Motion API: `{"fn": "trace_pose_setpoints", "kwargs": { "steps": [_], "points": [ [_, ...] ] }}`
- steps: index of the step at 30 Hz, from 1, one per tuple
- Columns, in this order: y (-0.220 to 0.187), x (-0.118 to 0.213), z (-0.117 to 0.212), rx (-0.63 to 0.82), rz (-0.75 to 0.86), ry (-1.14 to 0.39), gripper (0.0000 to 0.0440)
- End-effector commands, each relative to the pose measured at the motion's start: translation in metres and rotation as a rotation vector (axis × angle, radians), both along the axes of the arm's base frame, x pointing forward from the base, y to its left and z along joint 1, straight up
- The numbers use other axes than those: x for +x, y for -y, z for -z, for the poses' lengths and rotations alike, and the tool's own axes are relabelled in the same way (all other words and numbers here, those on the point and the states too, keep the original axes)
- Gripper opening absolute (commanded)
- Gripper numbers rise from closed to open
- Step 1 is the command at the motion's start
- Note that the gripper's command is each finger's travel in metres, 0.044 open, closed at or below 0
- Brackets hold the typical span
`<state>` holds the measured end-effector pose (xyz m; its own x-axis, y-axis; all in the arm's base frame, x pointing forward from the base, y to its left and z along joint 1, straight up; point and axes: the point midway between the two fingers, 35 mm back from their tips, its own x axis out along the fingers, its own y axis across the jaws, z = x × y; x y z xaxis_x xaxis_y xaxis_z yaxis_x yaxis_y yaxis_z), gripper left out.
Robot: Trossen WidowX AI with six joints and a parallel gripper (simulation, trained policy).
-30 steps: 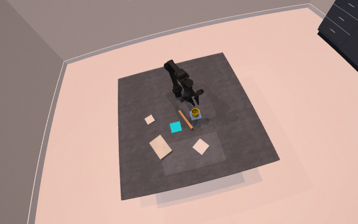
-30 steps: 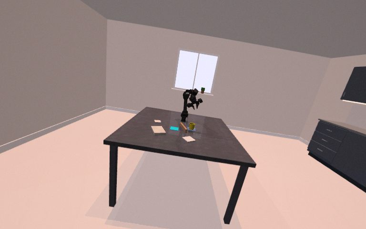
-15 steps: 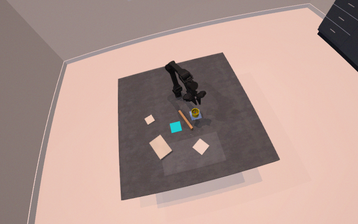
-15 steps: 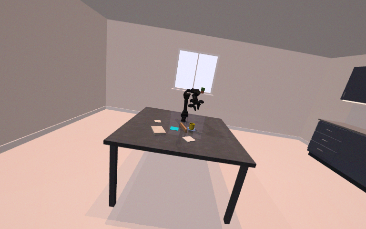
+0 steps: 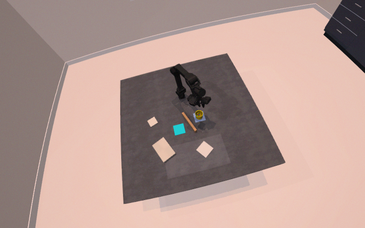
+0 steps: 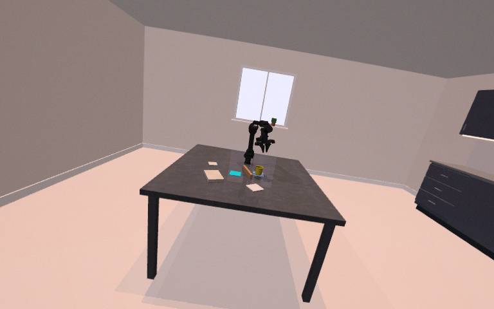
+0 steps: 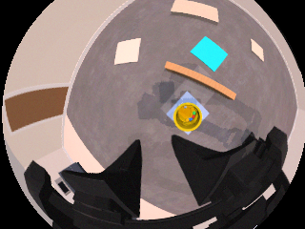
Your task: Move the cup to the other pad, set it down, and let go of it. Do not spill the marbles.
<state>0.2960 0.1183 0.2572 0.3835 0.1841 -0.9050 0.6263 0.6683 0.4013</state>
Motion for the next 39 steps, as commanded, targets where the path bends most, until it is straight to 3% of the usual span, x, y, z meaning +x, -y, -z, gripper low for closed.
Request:
{"fn": "trace_pose_setpoints", "kwargs": {
  "steps": [1, 22, 39],
  "points": [
    [0.002, -0.003, 0.009, -0.022, 0.032, -0.066, 0.0163],
    [0.017, -0.02, 0.06, -0.156, 0.127, -0.367, 0.0168],
    [0.025, -0.027, 0.105, -0.241, 0.208, -0.484, 0.0183]
  ]
}}
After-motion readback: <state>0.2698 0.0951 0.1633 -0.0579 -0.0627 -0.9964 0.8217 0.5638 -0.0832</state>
